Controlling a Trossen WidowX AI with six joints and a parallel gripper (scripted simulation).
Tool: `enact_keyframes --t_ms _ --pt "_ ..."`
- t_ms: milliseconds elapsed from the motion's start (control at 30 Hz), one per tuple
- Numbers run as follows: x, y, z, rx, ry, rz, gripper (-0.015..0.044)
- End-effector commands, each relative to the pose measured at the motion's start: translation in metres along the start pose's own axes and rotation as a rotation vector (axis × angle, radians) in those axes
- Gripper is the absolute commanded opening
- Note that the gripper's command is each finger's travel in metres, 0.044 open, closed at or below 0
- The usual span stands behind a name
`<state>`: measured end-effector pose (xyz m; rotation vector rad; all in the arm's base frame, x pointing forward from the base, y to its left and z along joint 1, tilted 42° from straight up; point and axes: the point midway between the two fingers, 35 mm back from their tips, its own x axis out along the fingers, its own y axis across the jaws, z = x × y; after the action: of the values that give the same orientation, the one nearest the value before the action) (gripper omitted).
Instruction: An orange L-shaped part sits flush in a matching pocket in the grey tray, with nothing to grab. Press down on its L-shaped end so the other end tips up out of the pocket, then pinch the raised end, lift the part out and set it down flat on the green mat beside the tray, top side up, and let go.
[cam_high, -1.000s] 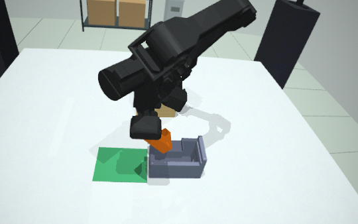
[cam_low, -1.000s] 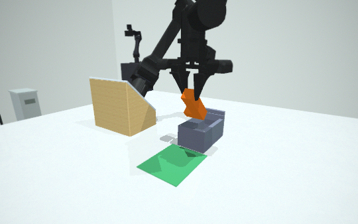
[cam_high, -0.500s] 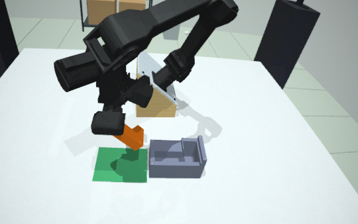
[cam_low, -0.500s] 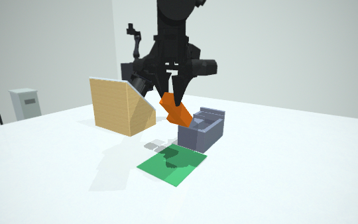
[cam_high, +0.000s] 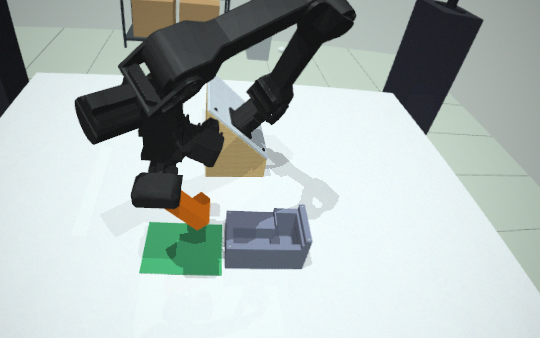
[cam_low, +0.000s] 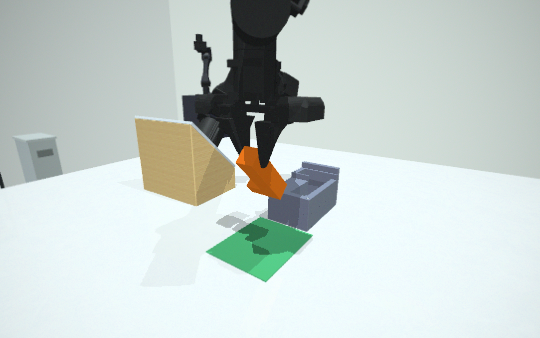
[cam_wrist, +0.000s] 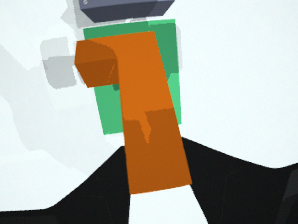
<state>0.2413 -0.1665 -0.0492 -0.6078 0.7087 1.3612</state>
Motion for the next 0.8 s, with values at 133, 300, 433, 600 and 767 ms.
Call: enact_keyframes --t_ms 133,300,433,600,767 --pt "0.015 0.001 0.0 0.007 -0.006 0.004 0.0" --pt "0.023 0.001 0.0 0.007 -0.006 0.004 0.0" --pt "0.029 0.001 0.0 0.007 -0.006 0.004 0.0" --pt "0.037 0.001 0.0 0.007 -0.006 0.004 0.0" --pt "0.045 0.001 0.0 0.007 -0.007 0.004 0.0"
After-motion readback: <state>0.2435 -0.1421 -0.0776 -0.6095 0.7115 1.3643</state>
